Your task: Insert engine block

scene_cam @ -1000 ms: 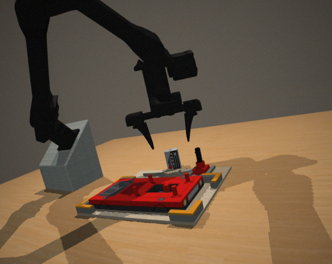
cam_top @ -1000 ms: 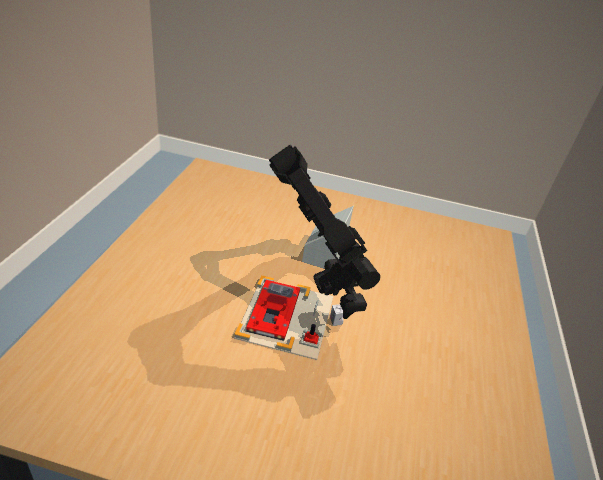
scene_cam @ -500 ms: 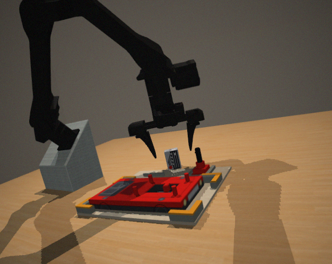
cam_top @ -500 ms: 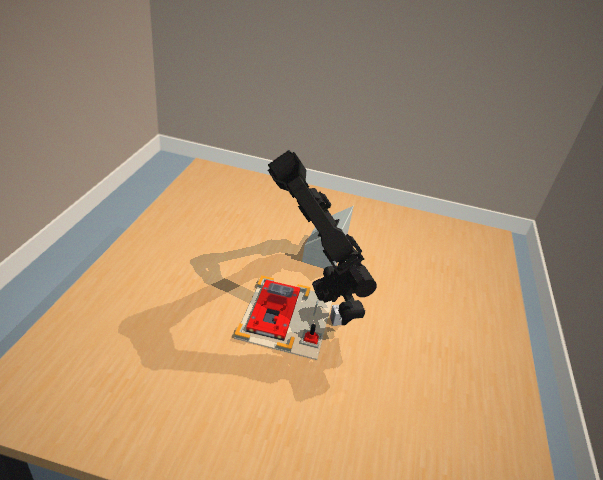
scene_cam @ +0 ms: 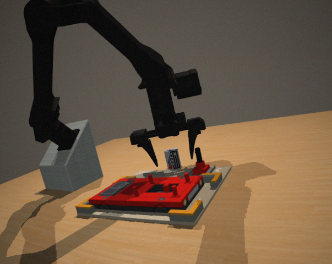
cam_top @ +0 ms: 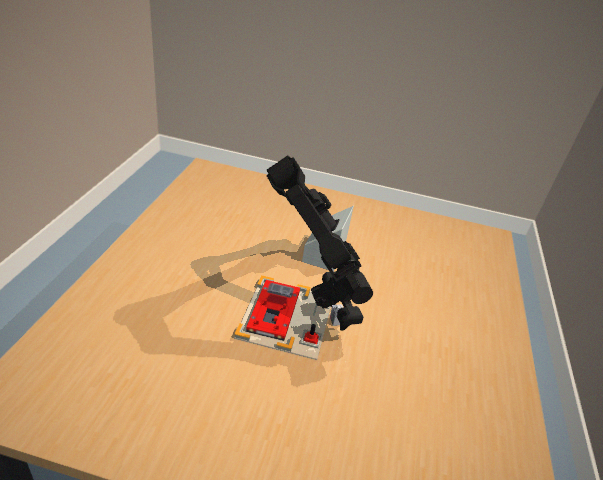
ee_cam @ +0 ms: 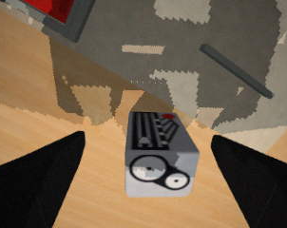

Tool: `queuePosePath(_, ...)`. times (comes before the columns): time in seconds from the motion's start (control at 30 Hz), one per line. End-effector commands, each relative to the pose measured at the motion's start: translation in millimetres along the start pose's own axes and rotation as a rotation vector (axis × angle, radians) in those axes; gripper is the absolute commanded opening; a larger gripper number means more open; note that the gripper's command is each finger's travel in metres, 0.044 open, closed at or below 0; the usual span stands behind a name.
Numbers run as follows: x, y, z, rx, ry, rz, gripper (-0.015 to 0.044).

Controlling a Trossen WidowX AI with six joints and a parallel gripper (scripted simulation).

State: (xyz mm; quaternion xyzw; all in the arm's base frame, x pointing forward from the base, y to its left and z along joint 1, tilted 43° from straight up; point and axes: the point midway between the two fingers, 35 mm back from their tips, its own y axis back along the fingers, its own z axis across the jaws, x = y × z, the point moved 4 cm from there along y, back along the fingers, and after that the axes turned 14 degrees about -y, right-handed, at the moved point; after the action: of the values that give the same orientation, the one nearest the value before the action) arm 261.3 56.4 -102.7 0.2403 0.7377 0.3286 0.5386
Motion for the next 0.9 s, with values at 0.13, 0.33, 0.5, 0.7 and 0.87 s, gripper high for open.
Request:
queuePosePath(0.13,0.0,-2.5,-2.3,0.001,0.009,-0.005,0.0282)
queuePosePath(0.33,0.0,-2.5,-2.3,0.001,0.009,-0.005,0.0145)
queuePosePath(0.5,0.0,-2.5,-2.3,0.001,0.009,-0.005,0.0111)
queuePosePath(0.7,1.5,0.9,-2.1,-0.008,0.03,0.003,0.0)
queuePosePath(0.87,4.0,14.1,-0.6,-0.022,0.058,0.016,0.0)
